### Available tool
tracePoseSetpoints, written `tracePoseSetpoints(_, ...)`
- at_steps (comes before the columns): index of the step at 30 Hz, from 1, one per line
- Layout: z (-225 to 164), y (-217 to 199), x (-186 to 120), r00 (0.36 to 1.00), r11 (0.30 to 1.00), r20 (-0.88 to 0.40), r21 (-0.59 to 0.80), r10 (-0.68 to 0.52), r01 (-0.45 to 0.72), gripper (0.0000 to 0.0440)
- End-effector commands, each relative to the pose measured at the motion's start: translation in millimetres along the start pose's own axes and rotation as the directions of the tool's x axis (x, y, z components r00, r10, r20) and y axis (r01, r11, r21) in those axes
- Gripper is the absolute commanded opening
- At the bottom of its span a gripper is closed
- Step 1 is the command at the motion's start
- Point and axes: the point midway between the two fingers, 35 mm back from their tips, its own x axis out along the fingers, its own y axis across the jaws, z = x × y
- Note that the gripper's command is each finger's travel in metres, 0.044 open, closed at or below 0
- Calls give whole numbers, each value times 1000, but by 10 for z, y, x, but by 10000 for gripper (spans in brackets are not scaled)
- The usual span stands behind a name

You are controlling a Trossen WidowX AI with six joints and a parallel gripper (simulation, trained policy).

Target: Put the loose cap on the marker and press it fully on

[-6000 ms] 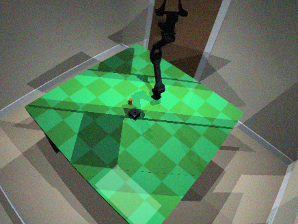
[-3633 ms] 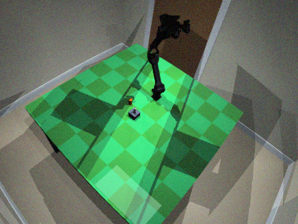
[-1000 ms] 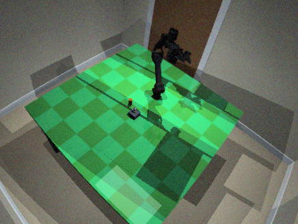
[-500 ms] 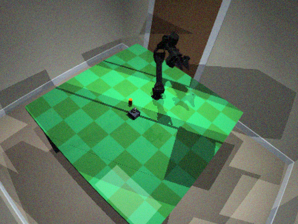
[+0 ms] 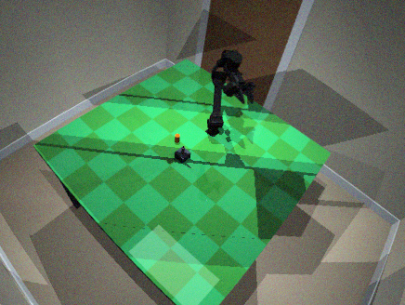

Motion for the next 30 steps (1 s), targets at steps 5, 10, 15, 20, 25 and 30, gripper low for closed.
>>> tracePoseSetpoints(5,207,21,119,996,999,86,11,-36,35,333)
tracePoseSetpoints(10,313,43,160,990,999,129,18,-49,48,333)
tracePoseSetpoints(15,418,71,194,984,998,170,25,-62,58,333)
tracePoseSetpoints(20,520,105,222,976,997,207,34,-73,68,333)
tracePoseSetpoints(25,620,142,244,967,996,242,43,-84,75,333)
tracePoseSetpoints(30,718,185,259,957,995,275,53,-93,81,333)
